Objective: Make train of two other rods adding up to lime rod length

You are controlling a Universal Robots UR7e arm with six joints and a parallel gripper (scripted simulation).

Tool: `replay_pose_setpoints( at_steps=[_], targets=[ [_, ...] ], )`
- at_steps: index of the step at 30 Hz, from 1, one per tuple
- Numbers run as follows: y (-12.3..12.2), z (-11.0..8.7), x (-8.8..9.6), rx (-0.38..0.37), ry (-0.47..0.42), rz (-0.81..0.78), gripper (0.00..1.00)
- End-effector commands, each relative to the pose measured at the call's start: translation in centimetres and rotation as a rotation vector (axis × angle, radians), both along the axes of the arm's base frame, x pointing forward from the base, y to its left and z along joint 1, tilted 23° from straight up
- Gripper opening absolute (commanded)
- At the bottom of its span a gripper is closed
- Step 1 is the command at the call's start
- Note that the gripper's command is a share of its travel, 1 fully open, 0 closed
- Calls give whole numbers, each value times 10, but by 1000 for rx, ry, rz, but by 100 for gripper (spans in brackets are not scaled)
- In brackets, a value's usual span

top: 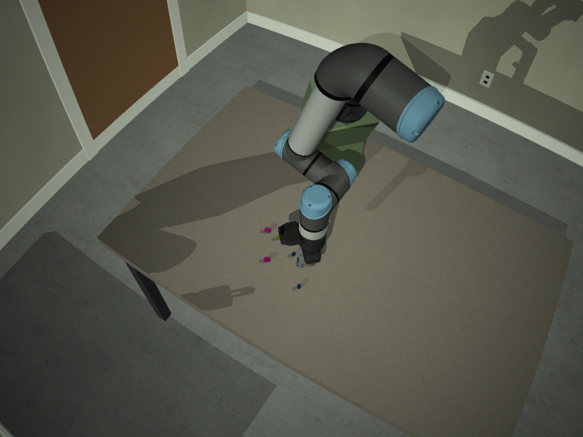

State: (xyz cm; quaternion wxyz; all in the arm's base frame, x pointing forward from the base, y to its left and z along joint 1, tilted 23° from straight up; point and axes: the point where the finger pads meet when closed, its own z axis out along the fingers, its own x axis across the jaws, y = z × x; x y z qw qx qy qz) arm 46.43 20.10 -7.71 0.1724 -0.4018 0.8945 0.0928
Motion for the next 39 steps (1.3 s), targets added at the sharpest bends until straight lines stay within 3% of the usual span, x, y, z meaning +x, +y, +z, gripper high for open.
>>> replay_pose_setpoints(
  at_steps=[1, 7, 12, 32, 39],
  targets=[
    [-43, -12, 15, 14, 21, -59, 24],
    [-109, -29, 27, 43, 49, -152, 24],
    [-137, -36, 29, 58, 59, -192, 24],
    [-141, -37, 29, 60, 60, -197, 24],
    [-138, -47, 32, 58, 60, -197, 24]
  ],
)
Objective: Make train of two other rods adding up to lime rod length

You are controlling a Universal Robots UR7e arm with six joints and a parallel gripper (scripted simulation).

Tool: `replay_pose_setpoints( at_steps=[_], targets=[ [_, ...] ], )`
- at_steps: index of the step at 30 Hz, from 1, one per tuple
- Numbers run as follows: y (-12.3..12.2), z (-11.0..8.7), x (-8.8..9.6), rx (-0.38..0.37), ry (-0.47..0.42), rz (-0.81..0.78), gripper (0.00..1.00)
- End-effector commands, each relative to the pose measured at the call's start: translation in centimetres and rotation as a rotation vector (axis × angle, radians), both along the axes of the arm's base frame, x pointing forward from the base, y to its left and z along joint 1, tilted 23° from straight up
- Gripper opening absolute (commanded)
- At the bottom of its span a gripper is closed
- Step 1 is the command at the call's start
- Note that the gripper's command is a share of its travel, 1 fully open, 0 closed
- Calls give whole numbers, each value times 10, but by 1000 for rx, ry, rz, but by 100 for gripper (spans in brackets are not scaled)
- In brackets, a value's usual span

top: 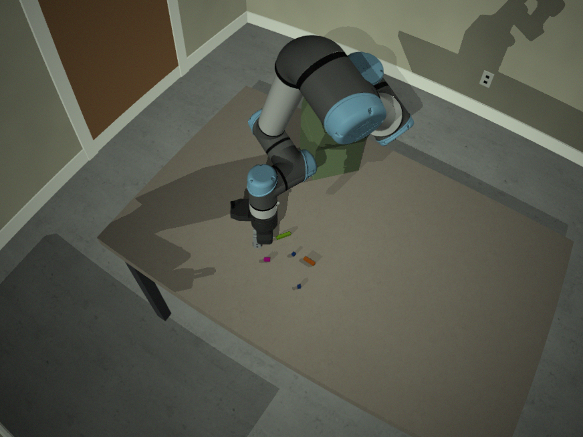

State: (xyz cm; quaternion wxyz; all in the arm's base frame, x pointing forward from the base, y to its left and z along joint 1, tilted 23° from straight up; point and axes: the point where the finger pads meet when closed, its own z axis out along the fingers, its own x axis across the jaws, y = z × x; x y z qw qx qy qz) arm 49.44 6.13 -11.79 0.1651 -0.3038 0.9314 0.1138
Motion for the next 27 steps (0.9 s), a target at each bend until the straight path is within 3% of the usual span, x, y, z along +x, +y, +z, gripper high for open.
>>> replay_pose_setpoints(
  at_steps=[1, 19, 27],
  targets=[
    [3, -9, 3, -1, 0, 0, 24],
    [23, -68, 20, -1, 0, 0, 24],
    [26, -76, 22, -1, 0, 0, 24]
  ],
)
